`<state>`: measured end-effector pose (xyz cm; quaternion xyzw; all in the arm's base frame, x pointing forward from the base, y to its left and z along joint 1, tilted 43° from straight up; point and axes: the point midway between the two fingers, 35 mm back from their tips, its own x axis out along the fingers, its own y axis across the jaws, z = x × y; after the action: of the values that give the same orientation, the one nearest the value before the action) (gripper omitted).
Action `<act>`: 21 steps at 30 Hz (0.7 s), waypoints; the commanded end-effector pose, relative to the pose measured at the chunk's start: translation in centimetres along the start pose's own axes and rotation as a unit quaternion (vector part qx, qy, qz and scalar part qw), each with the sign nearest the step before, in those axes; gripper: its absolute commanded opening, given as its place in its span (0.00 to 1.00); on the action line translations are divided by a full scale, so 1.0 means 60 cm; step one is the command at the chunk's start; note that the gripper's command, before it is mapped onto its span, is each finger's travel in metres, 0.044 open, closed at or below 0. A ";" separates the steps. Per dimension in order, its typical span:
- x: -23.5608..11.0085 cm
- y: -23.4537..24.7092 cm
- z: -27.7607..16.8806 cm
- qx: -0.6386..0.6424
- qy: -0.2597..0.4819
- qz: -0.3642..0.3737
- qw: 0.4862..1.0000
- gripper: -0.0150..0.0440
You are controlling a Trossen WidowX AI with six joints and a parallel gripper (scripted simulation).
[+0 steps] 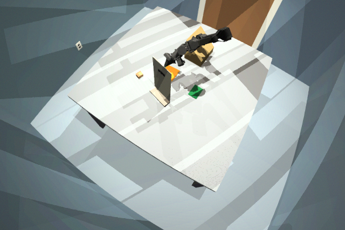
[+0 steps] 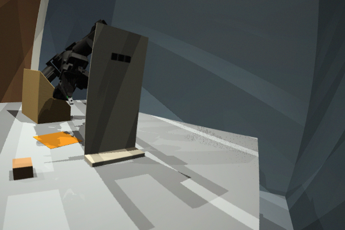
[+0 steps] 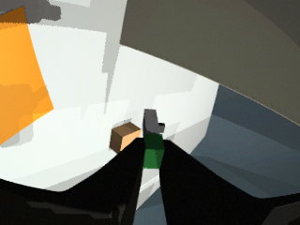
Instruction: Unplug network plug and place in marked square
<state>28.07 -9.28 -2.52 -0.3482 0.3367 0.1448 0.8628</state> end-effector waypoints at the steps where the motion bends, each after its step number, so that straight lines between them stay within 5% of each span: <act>1: 0.003 0.022 -0.007 -0.002 -0.010 0.021 1.000 0.25; 21: 0.008 0.115 -0.026 0.004 -0.082 0.106 0.991 0.25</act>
<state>25.03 -6.06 -6.73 -0.3024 0.3057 0.2488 0.8679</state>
